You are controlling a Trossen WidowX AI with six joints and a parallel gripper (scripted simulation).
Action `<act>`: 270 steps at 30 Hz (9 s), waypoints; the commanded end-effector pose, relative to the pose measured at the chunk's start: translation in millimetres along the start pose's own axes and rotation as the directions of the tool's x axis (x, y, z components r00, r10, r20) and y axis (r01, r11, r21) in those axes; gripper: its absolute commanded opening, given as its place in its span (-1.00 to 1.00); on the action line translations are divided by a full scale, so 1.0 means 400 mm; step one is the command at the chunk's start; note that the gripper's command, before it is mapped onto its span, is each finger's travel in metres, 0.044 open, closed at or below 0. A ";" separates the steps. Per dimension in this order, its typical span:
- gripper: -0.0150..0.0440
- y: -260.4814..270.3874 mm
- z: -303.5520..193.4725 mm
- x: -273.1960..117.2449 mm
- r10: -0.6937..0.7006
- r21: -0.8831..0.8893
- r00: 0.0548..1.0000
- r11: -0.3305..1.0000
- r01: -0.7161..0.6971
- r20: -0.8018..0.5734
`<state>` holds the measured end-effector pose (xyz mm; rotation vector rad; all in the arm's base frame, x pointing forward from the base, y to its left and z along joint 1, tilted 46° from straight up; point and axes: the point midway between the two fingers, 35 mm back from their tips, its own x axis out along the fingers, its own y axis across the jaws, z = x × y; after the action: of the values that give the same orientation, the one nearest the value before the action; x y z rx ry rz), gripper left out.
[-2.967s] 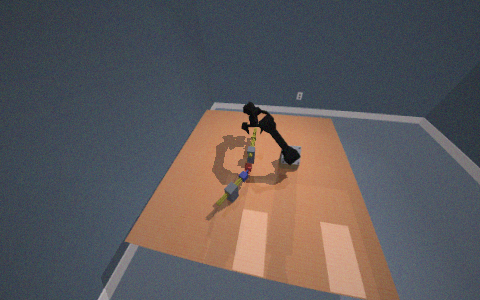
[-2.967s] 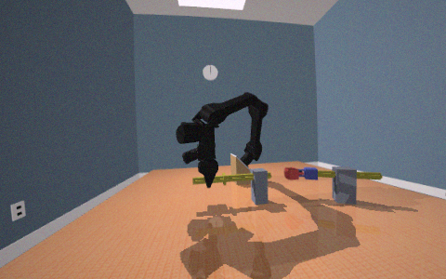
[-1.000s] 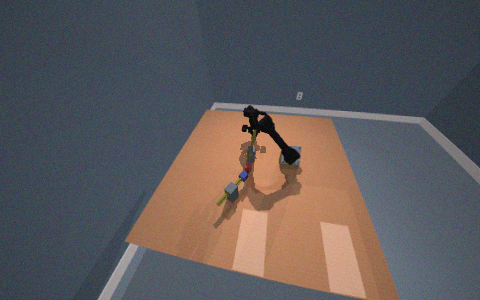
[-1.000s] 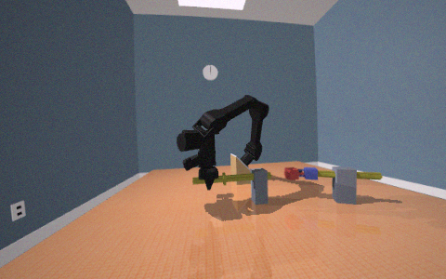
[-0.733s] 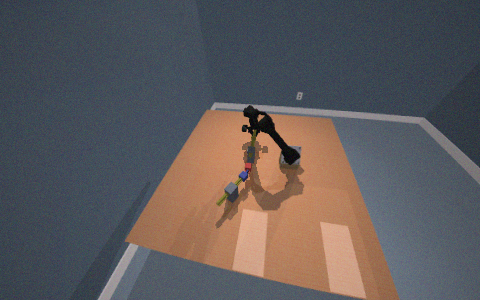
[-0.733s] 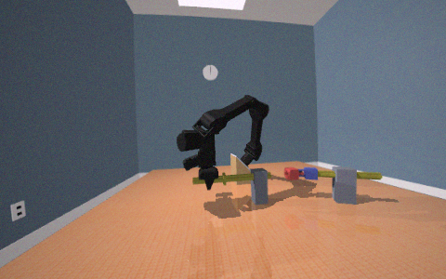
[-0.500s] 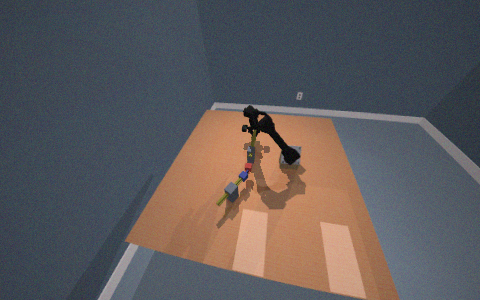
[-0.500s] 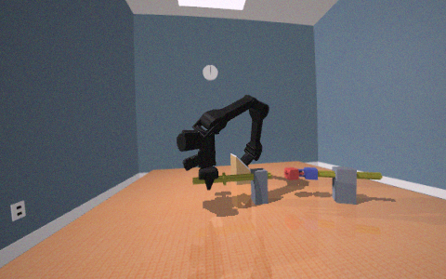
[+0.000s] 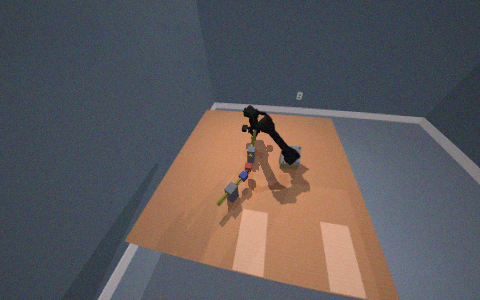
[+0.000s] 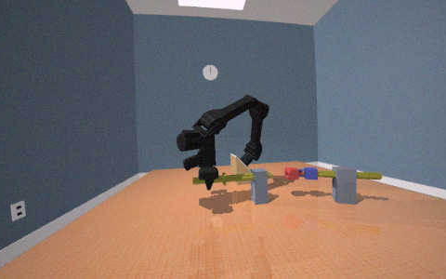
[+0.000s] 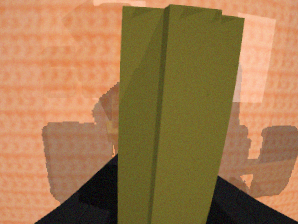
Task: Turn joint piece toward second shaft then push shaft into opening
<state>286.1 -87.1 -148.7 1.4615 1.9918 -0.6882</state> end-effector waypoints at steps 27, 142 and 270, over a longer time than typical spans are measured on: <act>-0.26 0.000 0.000 0.000 0.000 0.000 1.000 1.000 0.000 0.000; -0.26 0.000 0.000 0.000 -0.001 0.000 1.000 1.000 0.001 0.000; -0.49 0.001 -0.214 0.004 0.084 0.007 0.996 0.996 -0.084 -0.006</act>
<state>276.1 -36.4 -98.2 1.5363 1.9053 -0.6601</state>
